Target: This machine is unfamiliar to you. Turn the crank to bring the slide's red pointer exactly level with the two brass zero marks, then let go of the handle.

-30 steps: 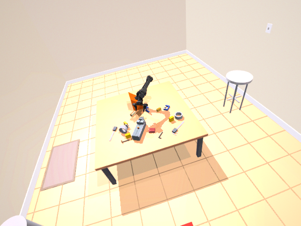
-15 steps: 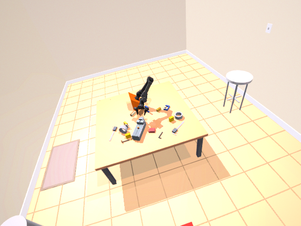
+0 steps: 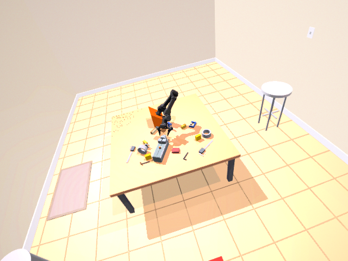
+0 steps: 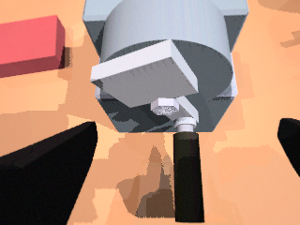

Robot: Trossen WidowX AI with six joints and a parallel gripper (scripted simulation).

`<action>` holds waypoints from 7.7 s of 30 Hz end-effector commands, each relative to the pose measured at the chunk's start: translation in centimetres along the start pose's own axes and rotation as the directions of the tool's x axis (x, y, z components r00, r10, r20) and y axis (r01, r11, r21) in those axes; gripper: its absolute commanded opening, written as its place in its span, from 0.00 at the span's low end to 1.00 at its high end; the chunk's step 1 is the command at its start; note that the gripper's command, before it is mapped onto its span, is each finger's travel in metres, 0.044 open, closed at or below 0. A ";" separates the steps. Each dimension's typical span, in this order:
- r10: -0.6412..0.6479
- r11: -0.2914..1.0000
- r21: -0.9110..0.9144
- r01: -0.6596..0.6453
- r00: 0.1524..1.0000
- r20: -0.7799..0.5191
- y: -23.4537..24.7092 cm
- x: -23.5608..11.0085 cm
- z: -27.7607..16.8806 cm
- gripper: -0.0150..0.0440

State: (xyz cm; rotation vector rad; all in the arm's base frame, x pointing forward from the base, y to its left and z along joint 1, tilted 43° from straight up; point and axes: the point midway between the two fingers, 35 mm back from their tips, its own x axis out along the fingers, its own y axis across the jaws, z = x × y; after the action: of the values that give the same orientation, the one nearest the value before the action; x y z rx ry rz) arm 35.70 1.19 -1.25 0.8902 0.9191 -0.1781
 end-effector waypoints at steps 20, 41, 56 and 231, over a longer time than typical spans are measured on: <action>-0.007 1.000 0.005 0.007 1.000 -0.006 -0.2 2.8 -2.9 1.00; -0.006 1.000 0.005 0.006 1.000 -0.006 -0.3 3.7 -4.1 0.56; -0.006 1.000 0.005 0.006 1.000 -0.006 -0.3 3.7 -4.1 0.25; -0.006 1.000 0.004 0.006 1.000 -0.005 2.1 -0.4 0.1 0.25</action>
State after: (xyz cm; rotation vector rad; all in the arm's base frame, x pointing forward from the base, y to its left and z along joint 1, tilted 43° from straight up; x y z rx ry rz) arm 36.13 1.81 -0.23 0.8907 0.9359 -0.2099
